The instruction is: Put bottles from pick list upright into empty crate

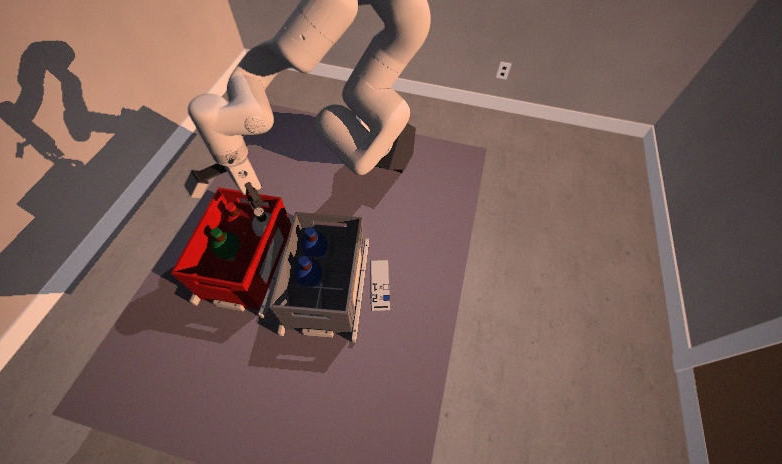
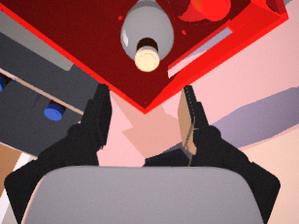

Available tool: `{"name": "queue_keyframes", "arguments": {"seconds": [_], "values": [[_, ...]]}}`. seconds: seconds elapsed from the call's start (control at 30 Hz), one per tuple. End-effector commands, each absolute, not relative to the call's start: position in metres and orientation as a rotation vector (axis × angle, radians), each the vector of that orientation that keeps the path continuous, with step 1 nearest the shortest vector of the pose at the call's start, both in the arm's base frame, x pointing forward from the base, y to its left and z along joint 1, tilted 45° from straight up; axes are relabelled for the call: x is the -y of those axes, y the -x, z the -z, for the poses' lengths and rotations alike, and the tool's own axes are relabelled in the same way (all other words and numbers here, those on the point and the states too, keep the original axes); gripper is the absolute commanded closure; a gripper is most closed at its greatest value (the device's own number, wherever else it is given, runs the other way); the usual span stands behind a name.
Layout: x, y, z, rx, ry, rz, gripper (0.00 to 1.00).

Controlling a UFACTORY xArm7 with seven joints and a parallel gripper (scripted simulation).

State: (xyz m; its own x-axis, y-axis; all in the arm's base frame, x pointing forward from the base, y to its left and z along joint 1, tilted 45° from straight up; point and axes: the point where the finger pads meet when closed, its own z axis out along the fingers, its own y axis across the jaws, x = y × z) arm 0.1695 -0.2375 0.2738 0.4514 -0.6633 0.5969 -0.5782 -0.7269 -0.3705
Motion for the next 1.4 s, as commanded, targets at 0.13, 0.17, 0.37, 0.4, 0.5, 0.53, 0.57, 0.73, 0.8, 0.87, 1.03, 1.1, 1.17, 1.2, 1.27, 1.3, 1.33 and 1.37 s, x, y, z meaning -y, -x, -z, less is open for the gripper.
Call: {"name": "queue_keyframes", "arguments": {"seconds": [0.13,0.17,0.37,0.4,0.5,0.53,0.57,0.73,0.8,0.87,1.03,1.1,1.17,1.2,1.27,1.3,1.33,1.37], "values": [[0.24,-0.175,-0.269,-1.109,2.578,1.142,0.35],[0.24,-0.175,-0.268,-1.109,2.578,1.142,0.35],[0.242,-0.181,-0.263,-1.109,2.578,1.142,0.35],[0.242,-0.182,-0.262,-1.109,2.578,1.142,0.35],[0.242,-0.185,-0.259,-1.109,2.578,1.142,0.35],[0.243,-0.185,-0.258,-1.109,2.578,1.142,0.35],[0.243,-0.186,-0.257,-1.109,2.578,1.142,0.35],[0.244,-0.189,-0.254,-1.109,2.578,1.142,0.35],[0.244,-0.191,-0.252,-1.109,2.578,1.142,0.35],[0.245,-0.193,-0.25,-1.109,2.578,1.142,0.35],[0.246,-0.197,-0.245,-1.109,2.578,1.142,0.35],[0.246,-0.199,-0.244,-1.109,2.578,1.142,0.35],[0.247,-0.201,-0.242,-1.109,2.578,1.142,0.35],[0.247,-0.201,-0.242,-1.109,2.578,1.142,0.35],[0.247,-0.202,-0.241,-1.109,2.578,1.142,0.35],[0.247,-0.203,-0.24,-1.109,2.578,1.142,0.35],[0.247,-0.204,-0.239,-1.109,2.578,1.142,0.35],[0.248,-0.205,-0.238,-1.109,2.578,1.142,0.35]]}}
